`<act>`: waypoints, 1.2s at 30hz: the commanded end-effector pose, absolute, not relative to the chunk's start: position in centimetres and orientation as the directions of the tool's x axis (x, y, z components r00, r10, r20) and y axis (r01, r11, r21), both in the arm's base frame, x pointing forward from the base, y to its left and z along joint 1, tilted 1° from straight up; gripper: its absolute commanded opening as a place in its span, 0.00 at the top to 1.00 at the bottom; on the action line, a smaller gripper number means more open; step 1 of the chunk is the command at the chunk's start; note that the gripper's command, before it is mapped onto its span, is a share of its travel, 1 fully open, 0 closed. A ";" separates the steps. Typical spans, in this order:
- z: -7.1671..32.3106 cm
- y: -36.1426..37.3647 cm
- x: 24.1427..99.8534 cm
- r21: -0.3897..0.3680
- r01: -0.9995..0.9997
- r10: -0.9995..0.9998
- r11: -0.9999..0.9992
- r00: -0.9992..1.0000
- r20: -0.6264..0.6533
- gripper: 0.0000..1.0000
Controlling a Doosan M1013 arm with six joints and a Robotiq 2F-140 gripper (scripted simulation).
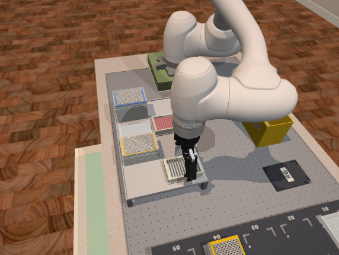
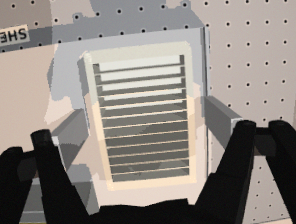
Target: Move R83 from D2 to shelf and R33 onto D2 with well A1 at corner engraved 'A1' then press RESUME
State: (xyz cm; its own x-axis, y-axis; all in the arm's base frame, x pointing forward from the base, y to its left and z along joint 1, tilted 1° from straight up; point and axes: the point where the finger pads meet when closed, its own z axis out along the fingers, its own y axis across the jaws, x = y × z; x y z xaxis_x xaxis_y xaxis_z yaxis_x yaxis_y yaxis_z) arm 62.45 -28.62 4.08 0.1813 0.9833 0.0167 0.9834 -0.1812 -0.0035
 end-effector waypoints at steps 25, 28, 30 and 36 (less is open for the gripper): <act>6.1 -28.6 62.4 -0.003 0.983 0.983 -0.181 0.181 0.017 0.23; 6.4 -28.7 62.4 -0.003 0.983 0.983 -0.181 0.181 0.017 0.23; 6.6 -28.7 62.4 -0.003 0.983 0.983 -0.181 0.181 0.017 0.23; 7.6 -28.7 62.4 -0.003 0.983 0.983 -0.181 0.181 0.017 0.23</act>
